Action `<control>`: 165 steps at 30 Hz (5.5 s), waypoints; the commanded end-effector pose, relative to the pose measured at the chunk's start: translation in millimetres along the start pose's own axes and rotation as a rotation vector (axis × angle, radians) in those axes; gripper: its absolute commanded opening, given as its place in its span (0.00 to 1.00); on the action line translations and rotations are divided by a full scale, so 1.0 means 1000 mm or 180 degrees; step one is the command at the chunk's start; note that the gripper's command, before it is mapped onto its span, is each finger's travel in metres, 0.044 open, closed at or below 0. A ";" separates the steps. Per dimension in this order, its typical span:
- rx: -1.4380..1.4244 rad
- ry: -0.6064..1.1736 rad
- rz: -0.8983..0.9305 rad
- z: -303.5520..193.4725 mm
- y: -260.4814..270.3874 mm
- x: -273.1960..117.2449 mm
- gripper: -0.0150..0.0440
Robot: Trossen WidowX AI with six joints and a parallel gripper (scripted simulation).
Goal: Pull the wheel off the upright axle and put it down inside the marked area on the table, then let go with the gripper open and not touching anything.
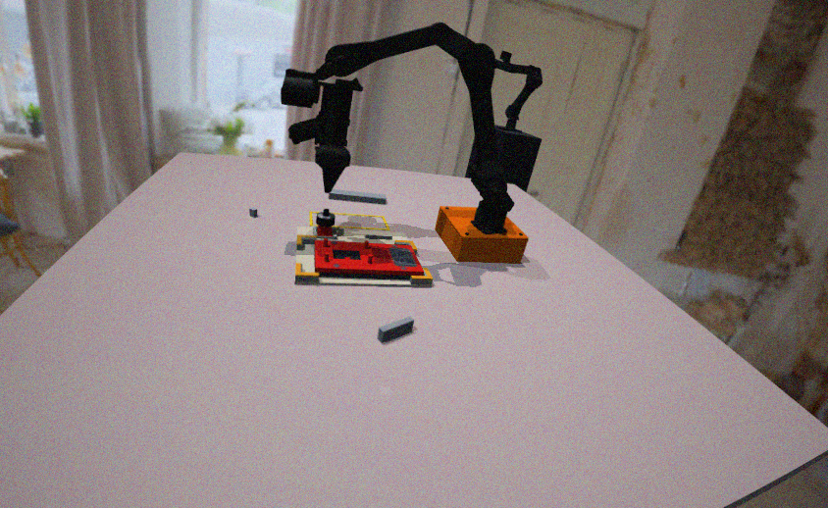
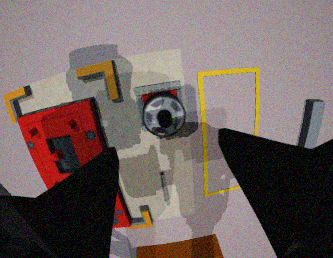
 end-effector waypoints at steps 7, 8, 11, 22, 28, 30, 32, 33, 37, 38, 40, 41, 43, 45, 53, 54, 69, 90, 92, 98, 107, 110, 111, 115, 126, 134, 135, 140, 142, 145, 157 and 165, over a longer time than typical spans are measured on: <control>-0.0010 0.0023 -0.0006 -0.001 -0.001 0.036 0.76; -0.0010 0.0023 -0.0006 -0.002 -0.002 0.042 0.76; -0.0010 0.0024 -0.0006 -0.003 -0.002 0.058 0.76; -0.0002 0.0035 0.0013 -0.004 -0.001 0.073 0.63; -0.0002 0.0035 0.0013 -0.004 -0.001 0.073 0.53; -0.0002 0.0035 0.0013 -0.004 -0.001 0.073 0.51; -0.0002 0.0035 0.0013 -0.004 -0.001 0.073 0.45; -0.0002 0.0035 0.0013 -0.004 -0.001 0.073 0.41; -0.0002 0.0035 0.0013 -0.004 -0.001 0.072 0.25; -0.0002 0.0035 0.0013 -0.004 -0.001 0.071 0.25; -0.0002 0.0035 0.0012 -0.004 -0.001 0.071 0.25; -0.0002 0.0035 0.0012 -0.004 -0.001 0.070 0.25; -0.0003 0.0034 0.0012 -0.004 -0.002 0.070 0.25; -0.0003 0.0034 0.0011 -0.004 -0.002 0.069 0.25; -0.0003 0.0033 0.0010 -0.004 -0.002 0.066 0.25; -0.0003 0.0033 0.0010 -0.004 -0.002 0.066 0.25; -0.0004 0.0032 0.0007 -0.004 -0.002 0.061 0.25; -0.0006 0.0030 0.0004 -0.004 -0.001 0.054 0.25; -0.0006 0.0029 0.0003 -0.004 -0.001 0.053 0.25; -0.0006 0.0029 0.0002 -0.004 -0.001 0.052 0.25; -0.0007 0.0028 0.0001 -0.004 -0.001 0.049 0.25; -0.0007 0.0028 0.0000 -0.004 -0.001 0.048 0.25; -0.0007 0.0028 0.0000 -0.004 -0.001 0.047 0.25; -0.0007 0.0027 -0.0001 -0.004 -0.001 0.046 0.25; -0.0008 0.0026 -0.0002 -0.004 -0.001 0.042 0.25; -0.0009 0.0025 -0.0004 -0.004 -0.001 0.040 0.25; -0.0009 0.0025 -0.0004 -0.004 -0.001 0.039 0.25; -0.0009 0.0025 -0.0005 -0.004 -0.001 0.038 0.25; -0.0009 0.0025 -0.0005 -0.004 -0.001 0.037 0.25; -0.0009 0.0024 -0.0006 -0.004 -0.001 0.036 0.25; -0.0010 0.0025 -0.0006 -0.006 0.001 0.008 0.25; 0.0001 0.0056 0.0015 -0.014 -0.005 0.010 0.25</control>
Point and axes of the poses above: the point midway between the two fingers, 35 mm back from their tips, its own x axis out along the fingers, its own y axis across the jaws, z = x × y, the point moved 7 cm from there along -x, back along the fingers, and after that the axes turned 14 degrees about -x, right-handed, at the moved point
